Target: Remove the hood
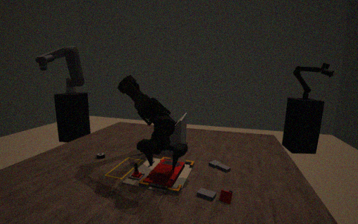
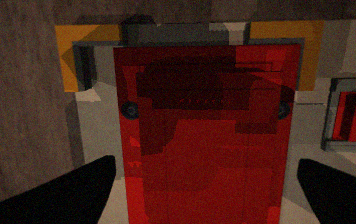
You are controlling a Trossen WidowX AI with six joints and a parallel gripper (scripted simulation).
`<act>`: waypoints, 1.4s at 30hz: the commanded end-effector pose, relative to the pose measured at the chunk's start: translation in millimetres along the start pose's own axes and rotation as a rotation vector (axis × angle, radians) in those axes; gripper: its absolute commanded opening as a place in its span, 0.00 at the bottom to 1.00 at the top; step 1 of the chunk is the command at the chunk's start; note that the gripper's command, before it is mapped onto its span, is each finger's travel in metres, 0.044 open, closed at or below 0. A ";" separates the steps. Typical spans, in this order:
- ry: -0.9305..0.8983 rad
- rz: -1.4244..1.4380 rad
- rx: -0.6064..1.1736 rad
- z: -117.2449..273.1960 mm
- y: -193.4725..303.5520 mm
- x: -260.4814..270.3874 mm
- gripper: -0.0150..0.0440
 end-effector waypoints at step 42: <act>0.012 0.012 0.010 -20.5 2.9 -0.9 1.00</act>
Point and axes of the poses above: the point midway between the two fingers, 35 mm back from their tips, its own z axis back along the fingers, its own x axis across the jaws, y = z × x, the point moved 8 cm from there along z, back along the fingers, and after that the axes turned 8 degrees about -z, right-handed, at the moved point
